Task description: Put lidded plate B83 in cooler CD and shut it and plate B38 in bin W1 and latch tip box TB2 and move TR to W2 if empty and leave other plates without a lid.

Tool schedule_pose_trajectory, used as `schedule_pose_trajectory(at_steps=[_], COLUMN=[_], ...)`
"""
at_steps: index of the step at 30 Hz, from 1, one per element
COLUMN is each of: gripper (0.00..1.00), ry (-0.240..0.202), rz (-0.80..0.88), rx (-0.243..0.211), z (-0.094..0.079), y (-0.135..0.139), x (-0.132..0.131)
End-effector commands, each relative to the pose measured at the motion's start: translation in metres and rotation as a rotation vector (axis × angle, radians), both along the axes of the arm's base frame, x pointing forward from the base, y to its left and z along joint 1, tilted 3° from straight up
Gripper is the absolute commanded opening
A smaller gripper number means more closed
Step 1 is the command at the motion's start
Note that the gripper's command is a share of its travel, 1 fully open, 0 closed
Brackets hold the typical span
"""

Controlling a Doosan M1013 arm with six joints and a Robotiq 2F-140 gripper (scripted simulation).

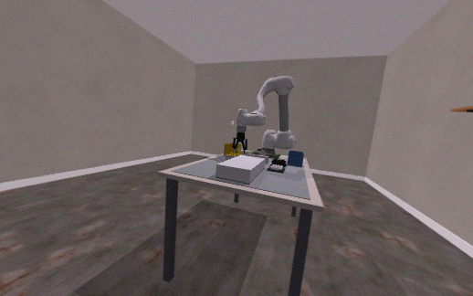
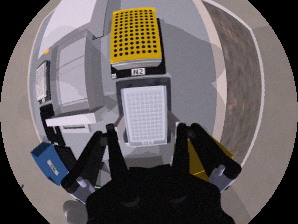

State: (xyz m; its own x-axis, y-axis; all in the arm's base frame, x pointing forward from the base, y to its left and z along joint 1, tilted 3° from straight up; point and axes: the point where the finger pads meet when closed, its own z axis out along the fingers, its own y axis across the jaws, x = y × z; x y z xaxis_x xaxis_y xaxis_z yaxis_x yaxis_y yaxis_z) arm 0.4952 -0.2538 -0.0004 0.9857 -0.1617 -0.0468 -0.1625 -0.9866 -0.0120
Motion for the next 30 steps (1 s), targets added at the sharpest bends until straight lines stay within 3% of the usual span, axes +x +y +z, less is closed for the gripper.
schedule_pose_trajectory(at_steps=[1, 30], gripper=[0.0, 0.0], ry=[0.0, 0.0], rz=[0.0, 0.0], rx=[0.0, 0.0], z=[-0.001, -0.0057], y=[0.0001, 0.0001], x=[0.0, -0.0002])
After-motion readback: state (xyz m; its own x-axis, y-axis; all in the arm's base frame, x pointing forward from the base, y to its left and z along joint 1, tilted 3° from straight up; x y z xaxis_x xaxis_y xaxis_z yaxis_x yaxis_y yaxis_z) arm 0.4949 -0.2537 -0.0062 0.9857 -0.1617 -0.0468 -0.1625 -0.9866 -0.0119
